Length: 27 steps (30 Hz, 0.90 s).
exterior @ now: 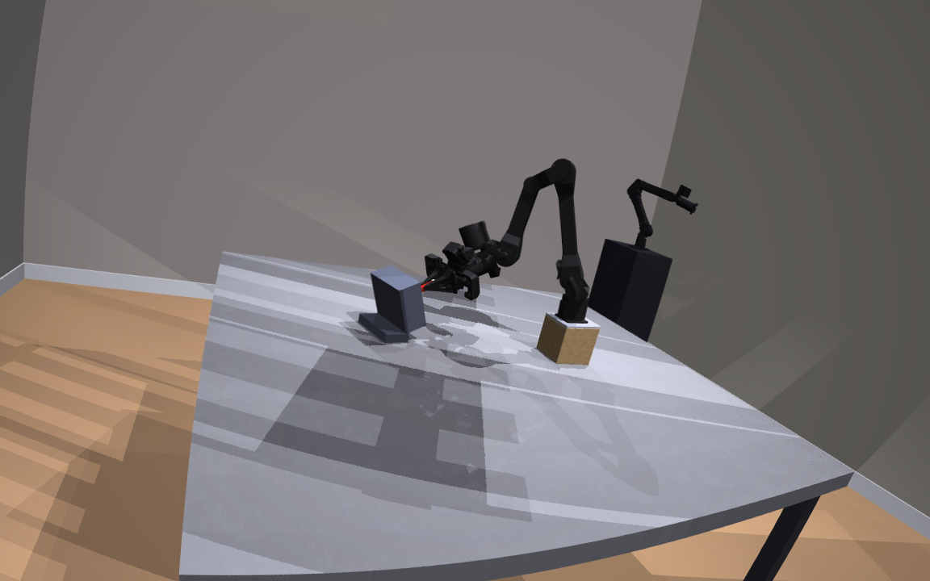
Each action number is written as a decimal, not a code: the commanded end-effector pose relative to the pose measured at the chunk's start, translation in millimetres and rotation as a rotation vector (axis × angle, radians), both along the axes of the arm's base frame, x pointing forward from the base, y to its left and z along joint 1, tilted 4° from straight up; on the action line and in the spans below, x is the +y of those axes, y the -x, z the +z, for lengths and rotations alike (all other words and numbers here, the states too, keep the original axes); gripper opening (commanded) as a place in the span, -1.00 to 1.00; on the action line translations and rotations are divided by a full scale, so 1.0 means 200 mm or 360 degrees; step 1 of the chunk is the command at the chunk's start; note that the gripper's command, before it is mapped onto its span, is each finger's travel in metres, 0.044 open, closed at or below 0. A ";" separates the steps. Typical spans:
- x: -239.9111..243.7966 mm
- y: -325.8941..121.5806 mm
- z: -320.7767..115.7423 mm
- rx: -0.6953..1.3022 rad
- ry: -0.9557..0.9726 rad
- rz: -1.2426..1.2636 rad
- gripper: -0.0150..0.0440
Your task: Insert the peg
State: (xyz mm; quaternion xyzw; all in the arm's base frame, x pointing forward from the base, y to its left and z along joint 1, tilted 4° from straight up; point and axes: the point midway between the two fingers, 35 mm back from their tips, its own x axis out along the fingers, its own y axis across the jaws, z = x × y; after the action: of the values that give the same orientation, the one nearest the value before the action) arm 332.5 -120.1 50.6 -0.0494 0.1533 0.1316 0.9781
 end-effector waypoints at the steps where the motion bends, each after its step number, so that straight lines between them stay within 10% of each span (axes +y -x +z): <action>1: 0.00 -0.01 0.00 0.0001 -0.0001 -0.0007 -0.49; 27: 0.01 -0.06 -0.02 0.0000 -0.0002 -0.0007 -0.49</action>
State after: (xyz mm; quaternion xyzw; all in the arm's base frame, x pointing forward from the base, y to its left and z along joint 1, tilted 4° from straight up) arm 341.8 -117.2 46.3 -0.0490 0.1533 0.1318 0.9781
